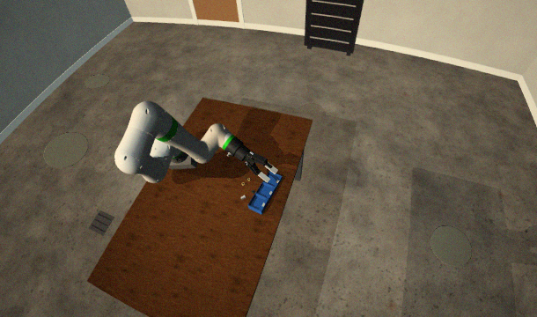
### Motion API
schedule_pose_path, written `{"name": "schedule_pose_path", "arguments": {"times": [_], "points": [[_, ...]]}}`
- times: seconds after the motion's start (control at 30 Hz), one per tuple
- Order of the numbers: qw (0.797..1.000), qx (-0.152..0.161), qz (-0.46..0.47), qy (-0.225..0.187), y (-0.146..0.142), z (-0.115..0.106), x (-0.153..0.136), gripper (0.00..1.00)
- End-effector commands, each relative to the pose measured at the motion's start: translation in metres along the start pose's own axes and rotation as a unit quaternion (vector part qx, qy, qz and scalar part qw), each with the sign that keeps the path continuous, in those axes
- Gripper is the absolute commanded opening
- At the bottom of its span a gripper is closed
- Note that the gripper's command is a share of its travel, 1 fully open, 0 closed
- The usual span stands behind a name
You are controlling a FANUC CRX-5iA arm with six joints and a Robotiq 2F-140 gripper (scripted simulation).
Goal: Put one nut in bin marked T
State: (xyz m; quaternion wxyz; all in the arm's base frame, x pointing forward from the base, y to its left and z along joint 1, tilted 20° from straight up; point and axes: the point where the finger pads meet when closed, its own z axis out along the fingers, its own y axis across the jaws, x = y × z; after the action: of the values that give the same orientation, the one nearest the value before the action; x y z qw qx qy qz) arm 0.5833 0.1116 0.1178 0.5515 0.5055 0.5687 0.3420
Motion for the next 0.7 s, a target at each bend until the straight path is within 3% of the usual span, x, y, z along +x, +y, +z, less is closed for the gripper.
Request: {"name": "schedule_pose_path", "arguments": {"times": [0.0, 0.53, 0.57, 0.67], "points": [[1.000, 0.000, 0.000, 0.000, 0.000, 0.000, 0.000, 1.00], [1.000, 0.000, 0.000, 0.000, 0.000, 0.000, 0.000, 1.00], [1.000, 0.000, 0.000, 0.000, 0.008, -0.003, 0.000, 0.05], [1.000, 0.000, 0.000, 0.000, 0.031, -0.012, 0.000, 0.05]]}}
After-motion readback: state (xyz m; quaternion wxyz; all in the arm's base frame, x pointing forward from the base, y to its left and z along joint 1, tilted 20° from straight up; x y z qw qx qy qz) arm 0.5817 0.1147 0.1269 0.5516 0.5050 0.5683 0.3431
